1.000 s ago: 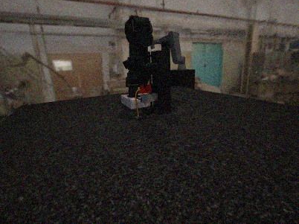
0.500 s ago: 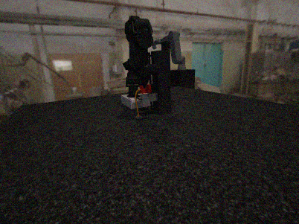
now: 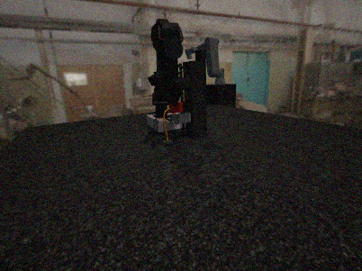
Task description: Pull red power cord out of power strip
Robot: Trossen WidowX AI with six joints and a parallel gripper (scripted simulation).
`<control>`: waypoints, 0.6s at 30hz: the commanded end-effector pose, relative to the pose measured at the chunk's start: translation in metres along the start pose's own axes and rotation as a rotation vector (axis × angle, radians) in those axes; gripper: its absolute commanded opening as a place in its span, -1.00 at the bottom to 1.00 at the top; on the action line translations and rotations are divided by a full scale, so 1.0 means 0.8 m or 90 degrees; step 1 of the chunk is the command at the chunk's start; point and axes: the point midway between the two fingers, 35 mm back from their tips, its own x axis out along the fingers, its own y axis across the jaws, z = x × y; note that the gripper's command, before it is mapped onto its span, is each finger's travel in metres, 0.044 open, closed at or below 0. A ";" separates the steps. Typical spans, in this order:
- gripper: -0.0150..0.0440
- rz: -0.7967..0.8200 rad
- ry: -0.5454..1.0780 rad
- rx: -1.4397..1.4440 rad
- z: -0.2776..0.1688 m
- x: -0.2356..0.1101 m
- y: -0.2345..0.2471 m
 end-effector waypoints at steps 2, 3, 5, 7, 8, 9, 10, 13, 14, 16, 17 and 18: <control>-0.49 0.000 -0.023 0.008 0.024 -0.002 0.001; -0.49 0.000 -0.023 0.008 0.026 -0.003 0.001; -0.49 0.000 -0.023 0.008 0.030 -0.003 0.002; -0.49 0.000 -0.023 0.008 0.034 -0.003 0.001; -0.49 0.000 -0.023 0.008 0.036 -0.003 0.001; -0.49 0.000 -0.023 0.008 0.038 -0.003 0.001; -0.49 0.000 -0.023 0.008 0.040 -0.003 0.001; -0.49 0.000 -0.023 0.008 0.046 -0.004 0.001; -0.49 0.000 -0.023 0.008 0.048 -0.004 0.000; -0.49 0.000 -0.023 0.009 0.052 -0.005 0.000; -0.49 0.000 -0.023 0.009 0.054 -0.005 0.000; -0.49 0.000 -0.023 0.009 0.056 -0.005 -0.001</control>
